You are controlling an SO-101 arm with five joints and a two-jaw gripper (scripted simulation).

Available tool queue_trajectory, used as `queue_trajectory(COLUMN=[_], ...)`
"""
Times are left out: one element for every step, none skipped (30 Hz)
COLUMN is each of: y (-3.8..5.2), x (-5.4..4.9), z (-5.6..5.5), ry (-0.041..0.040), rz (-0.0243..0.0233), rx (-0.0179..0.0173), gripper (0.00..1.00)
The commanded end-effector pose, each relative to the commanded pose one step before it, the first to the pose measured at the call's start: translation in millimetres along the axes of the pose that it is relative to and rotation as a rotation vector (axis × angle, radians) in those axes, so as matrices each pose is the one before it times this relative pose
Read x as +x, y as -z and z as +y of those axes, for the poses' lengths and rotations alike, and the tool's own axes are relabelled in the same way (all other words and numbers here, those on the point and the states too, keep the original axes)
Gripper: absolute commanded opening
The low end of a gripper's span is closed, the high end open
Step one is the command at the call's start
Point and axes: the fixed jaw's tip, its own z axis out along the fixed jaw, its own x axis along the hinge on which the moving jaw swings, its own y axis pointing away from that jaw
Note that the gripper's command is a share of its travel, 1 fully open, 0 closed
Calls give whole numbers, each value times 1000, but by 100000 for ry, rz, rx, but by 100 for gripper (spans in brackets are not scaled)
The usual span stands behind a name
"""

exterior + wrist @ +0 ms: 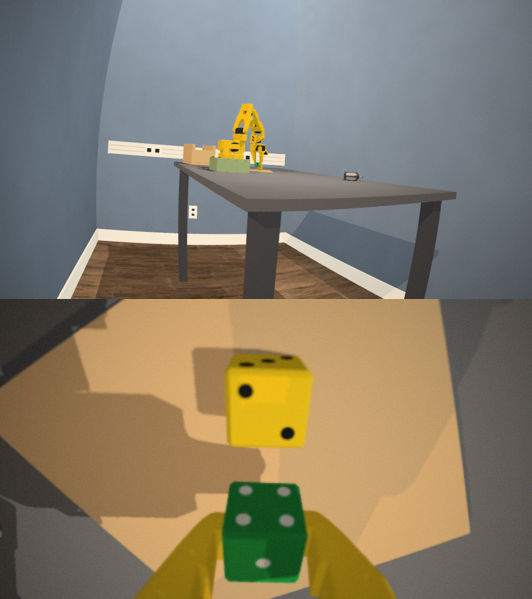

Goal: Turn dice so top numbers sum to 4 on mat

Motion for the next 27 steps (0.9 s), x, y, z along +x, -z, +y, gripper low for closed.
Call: queue_trajectory(y=[-6625,-20,-96,-234,-378,-522,-642,-715,-739,-715,-643,-523,-379,-228,-102,-12,0,0,-19,-96,-234,-378,-522,-642,-714,-739,-715], x=[6011,-4,3,-8,-1,0,-4,6,5,6,8,6,11,4,3,0,0,0,-4,3,-2,-7,1,-3,0,5,6], z=[2187,0,0,0,6,7,7,7,7,13,7,1,6,0,0,0,0,0,3,0,0,6,7,7,7,7,13], ry=[-171,1,0,0,0,0,0,0,0,0,0,0,0,0,0,0,0,0,-2,0,0,0,0,0,0,0,0], rz=[2860,0,0,0,0,0,0,0,0,0,0,0,0,0,0,0,0,0,1,0,0,0,0,0,0,0,0], rx=[-6,-3,0,0,0,0,0,0,0,0,0,0,0,0,0,0,0,0,1,0,0,0,0,0,0,0,0], gripper=[0,0,0,0,0,0,0,0,0,0,0,0,0,0,0,0,0,0,0,0,0,0,0,0,0,0,0])
